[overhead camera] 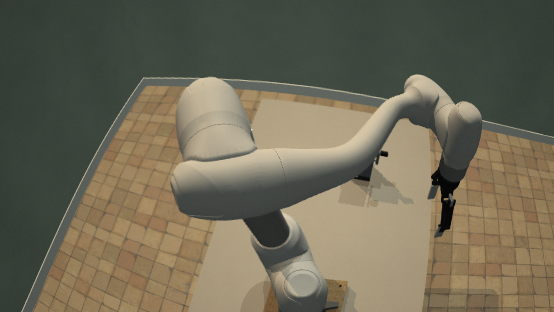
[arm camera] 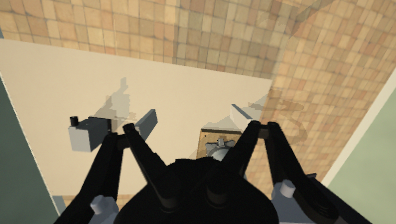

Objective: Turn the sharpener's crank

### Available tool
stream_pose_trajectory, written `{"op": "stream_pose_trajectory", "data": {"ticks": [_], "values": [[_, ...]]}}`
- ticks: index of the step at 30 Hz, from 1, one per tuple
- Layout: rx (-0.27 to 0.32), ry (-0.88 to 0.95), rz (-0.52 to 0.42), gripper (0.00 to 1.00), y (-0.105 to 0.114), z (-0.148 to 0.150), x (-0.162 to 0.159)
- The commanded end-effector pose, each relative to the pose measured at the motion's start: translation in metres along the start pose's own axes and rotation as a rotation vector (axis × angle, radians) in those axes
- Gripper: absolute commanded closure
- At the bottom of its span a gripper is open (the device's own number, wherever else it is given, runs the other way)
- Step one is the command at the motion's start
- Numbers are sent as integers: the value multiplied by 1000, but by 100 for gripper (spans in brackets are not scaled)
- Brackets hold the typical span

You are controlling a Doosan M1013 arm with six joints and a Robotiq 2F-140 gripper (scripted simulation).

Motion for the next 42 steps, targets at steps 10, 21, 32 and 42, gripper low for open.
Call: {"op": "stream_pose_trajectory", "data": {"ticks": [10,21,32,42], "values": [[0,0,0,0,0,0,0],[5,-10,-1,0,-3,-19,3],[25,-61,-8,0,-20,-112,5],[36,-98,-16,0,-35,-181,-5]]}}
Point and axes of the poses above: the point where the finger pads meet when closed, its own y axis back along the fingers, its own z axis across the jaws, x = y × z, the point moved 10 cm from there along y, back along the fingers, and after that the axes turned 11 degrees about -y, right-handed, at the moved point
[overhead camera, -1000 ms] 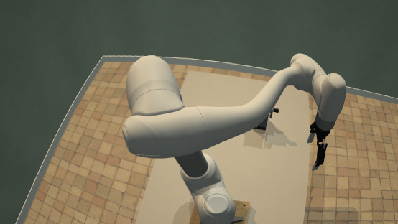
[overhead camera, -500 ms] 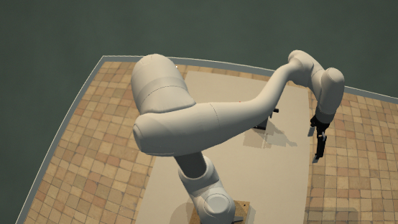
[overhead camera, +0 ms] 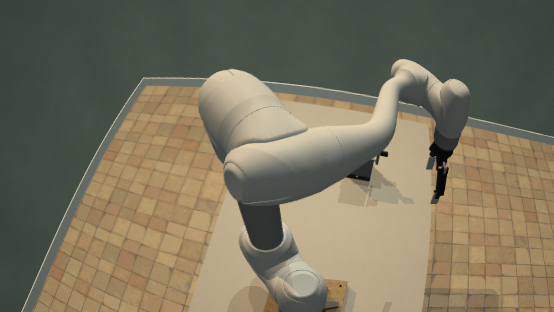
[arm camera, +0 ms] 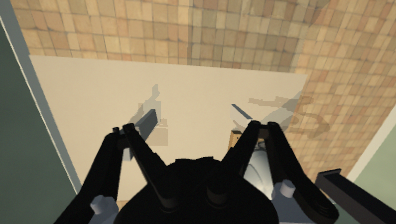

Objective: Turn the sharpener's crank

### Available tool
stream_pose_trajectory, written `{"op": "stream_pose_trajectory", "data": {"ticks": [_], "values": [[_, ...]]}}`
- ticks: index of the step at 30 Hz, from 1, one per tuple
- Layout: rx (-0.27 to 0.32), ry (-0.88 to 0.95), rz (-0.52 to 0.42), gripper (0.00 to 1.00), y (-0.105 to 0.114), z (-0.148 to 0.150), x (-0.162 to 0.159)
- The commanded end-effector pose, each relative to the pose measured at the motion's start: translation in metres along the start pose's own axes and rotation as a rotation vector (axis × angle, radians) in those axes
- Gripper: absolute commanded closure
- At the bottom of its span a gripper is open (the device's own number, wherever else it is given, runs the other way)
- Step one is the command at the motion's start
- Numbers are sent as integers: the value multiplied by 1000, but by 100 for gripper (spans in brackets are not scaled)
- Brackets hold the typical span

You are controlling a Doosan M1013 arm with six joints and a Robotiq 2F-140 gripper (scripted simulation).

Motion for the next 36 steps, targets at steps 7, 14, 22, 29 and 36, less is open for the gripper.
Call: {"op": "stream_pose_trajectory", "data": {"ticks": [7,14,22,29,36], "values": [[19,-46,-11,0,-21,-80,-24],[24,-70,-18,0,-34,-122,-44],[29,-99,-27,0,-53,-172,-74],[31,-123,-35,0,-68,-209,-102],[33,-148,-43,0,-85,-246,-136]]}}
Point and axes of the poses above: the point where the finger pads meet when closed, its own y axis back along the fingers, its own z axis across the jaws, x = y × z, the point moved 10 cm from there along y, back along the fingers, and after that the axes turned 11 degrees about -y, right-handed, at the moved point
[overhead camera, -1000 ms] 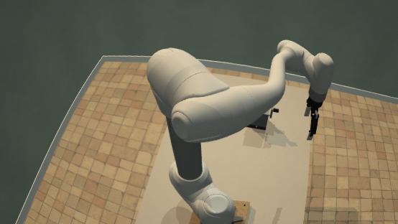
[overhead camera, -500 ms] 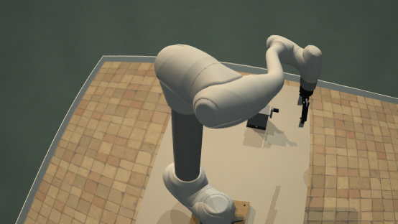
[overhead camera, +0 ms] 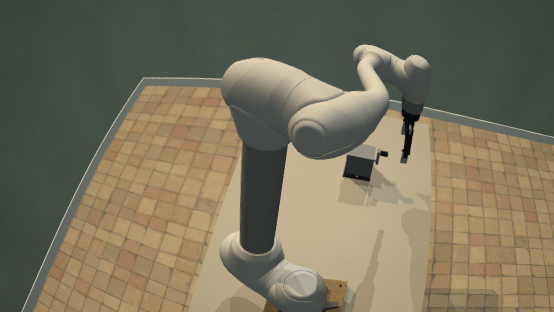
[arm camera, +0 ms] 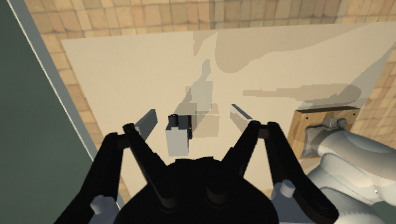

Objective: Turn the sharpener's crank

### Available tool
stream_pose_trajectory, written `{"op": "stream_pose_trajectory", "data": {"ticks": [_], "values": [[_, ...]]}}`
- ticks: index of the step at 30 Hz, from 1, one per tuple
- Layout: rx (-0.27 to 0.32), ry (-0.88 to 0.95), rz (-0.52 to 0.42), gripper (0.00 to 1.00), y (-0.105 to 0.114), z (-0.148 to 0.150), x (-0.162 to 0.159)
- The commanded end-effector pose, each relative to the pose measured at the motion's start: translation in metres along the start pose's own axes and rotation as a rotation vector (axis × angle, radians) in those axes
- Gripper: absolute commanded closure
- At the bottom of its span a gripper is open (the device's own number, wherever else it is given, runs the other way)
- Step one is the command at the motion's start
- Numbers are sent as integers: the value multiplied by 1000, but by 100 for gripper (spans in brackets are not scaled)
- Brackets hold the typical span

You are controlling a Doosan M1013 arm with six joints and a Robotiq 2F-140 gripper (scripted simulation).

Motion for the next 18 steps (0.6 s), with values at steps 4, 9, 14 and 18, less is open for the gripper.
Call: {"op": "stream_pose_trajectory", "data": {"ticks": [4,9,14,18], "values": [[8,-33,-13,0,-23,-39,-45],[8,-43,-16,0,-30,-50,-61],[8,-43,-16,100,-31,-51,-62],[8,-43,-16,100,-31,-51,-62]]}}
Point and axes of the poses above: the point where the finger pads meet when closed, its own y axis back along the fingers, its own z axis across the jaws, x = y × z, the point moved 10 cm from there along y, back along the fingers, and after that the axes turned 11 degrees about -y, right-handed, at the moved point
